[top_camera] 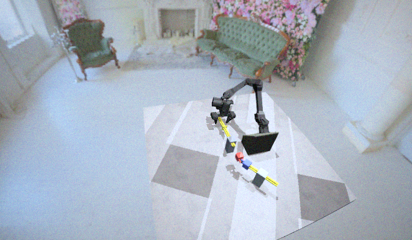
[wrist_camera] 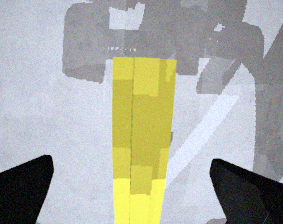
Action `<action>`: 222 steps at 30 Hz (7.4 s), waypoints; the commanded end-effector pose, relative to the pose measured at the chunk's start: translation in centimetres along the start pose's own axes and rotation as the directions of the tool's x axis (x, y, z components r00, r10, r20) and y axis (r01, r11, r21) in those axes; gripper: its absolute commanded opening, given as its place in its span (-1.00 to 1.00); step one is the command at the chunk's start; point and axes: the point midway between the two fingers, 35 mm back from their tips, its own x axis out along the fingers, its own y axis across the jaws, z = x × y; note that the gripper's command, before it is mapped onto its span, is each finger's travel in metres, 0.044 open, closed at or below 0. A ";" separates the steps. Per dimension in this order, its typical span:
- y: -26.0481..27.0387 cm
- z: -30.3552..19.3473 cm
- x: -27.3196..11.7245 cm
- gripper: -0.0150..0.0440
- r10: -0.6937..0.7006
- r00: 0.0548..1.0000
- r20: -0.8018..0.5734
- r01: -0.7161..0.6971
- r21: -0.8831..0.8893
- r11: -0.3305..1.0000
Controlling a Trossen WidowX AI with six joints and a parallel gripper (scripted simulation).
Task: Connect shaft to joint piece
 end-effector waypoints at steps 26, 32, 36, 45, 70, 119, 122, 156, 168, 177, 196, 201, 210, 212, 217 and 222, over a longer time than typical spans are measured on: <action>-0.3 -0.2 2.3 -0.15 -0.007 1.000 -0.004 0.007 -0.006 1.000; -0.3 -0.2 2.3 -0.15 -0.007 1.000 -0.004 0.007 -0.006 1.000; -0.3 -0.2 2.3 -0.26 -0.007 1.000 -0.004 0.007 -0.006 1.000; -0.3 -0.1 2.2 -0.26 -0.008 1.000 0.000 0.008 -0.004 1.000; -0.3 -0.1 2.2 -0.26 -0.008 1.000 0.000 0.008 -0.004 1.000; -0.3 -2.4 2.3 -0.49 -0.106 0.994 -0.004 0.106 -0.007 0.994; -0.3 -2.8 2.3 -0.49 -0.106 0.994 -0.005 0.106 -0.007 0.994; -0.3 -8.0 2.3 -0.49 -0.108 0.994 -0.008 0.108 -0.007 0.994; -0.3 -9.9 2.3 -0.49 -0.108 0.994 -0.008 0.108 -0.007 0.994; -0.4 -11.2 2.3 -0.49 -0.108 0.994 -0.009 0.108 -0.007 0.994; -0.3 -11.0 2.2 -0.26 -0.108 0.994 -0.001 0.108 -0.006 0.994; -0.3 -11.0 2.2 0.00 -0.108 0.994 -0.001 0.108 -0.006 0.994; -0.3 -11.0 2.2 0.80 -0.108 0.994 -0.001 0.108 -0.006 0.994; -0.3 -11.0 2.2 0.98 -0.108 0.994 -0.001 0.108 -0.006 0.994; -0.3 -11.0 2.2 1.00 -0.108 0.994 -0.001 0.108 -0.006 0.994; -0.3 -11.0 2.0 1.00 -0.108 0.994 -0.002 0.108 -0.006 0.994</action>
